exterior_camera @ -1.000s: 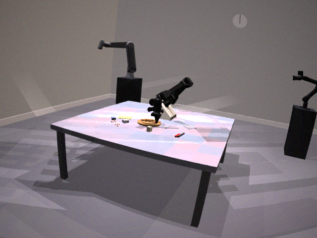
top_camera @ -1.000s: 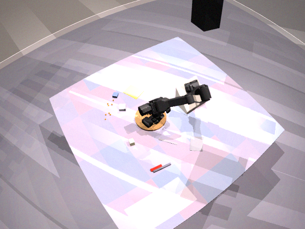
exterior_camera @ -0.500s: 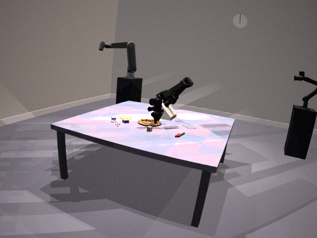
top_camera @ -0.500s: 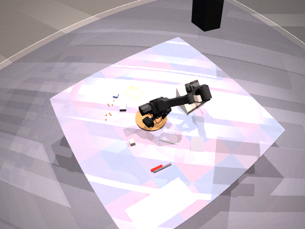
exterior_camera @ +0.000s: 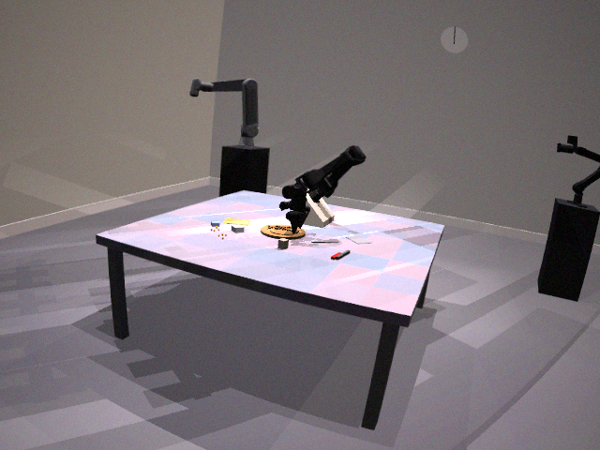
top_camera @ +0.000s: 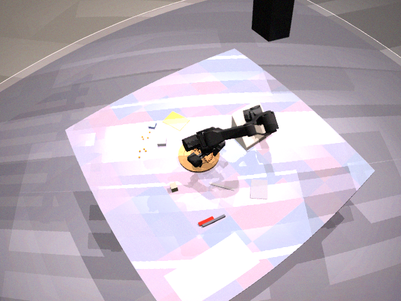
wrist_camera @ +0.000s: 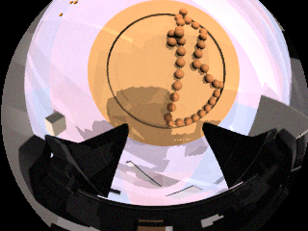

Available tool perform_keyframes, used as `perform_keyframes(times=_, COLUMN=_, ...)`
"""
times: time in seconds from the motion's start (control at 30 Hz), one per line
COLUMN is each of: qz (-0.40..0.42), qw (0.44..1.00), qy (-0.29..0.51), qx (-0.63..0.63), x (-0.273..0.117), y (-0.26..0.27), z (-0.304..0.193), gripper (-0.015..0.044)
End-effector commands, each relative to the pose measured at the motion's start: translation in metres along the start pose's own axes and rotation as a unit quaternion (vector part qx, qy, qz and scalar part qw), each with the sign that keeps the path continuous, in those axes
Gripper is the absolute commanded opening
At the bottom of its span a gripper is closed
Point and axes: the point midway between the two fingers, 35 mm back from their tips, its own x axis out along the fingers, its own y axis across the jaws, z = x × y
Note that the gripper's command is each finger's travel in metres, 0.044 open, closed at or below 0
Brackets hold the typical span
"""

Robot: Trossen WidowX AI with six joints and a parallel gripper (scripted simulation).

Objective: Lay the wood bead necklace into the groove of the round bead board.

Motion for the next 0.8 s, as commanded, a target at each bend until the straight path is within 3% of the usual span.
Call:
perform_keyframes(times=0.0, qz=0.001, qw=1.000, qy=0.001, qx=-0.002, x=-0.001, y=0.001, z=0.000, gripper=0.0440)
perform_keyframes(times=0.37, qz=0.001, qw=1.000, qy=0.001, qx=-0.002, x=-0.001, y=0.001, z=0.000, gripper=0.0440)
perform_keyframes(times=0.6, qz=0.001, qw=1.000, qy=0.000, qx=-0.009, x=-0.032, y=-0.001, z=0.010, gripper=0.0256)
perform_keyframes(times=0.77, qz=0.001, qw=1.000, qy=0.000, qx=-0.009, x=-0.025, y=-0.001, z=0.011, gripper=0.0125)
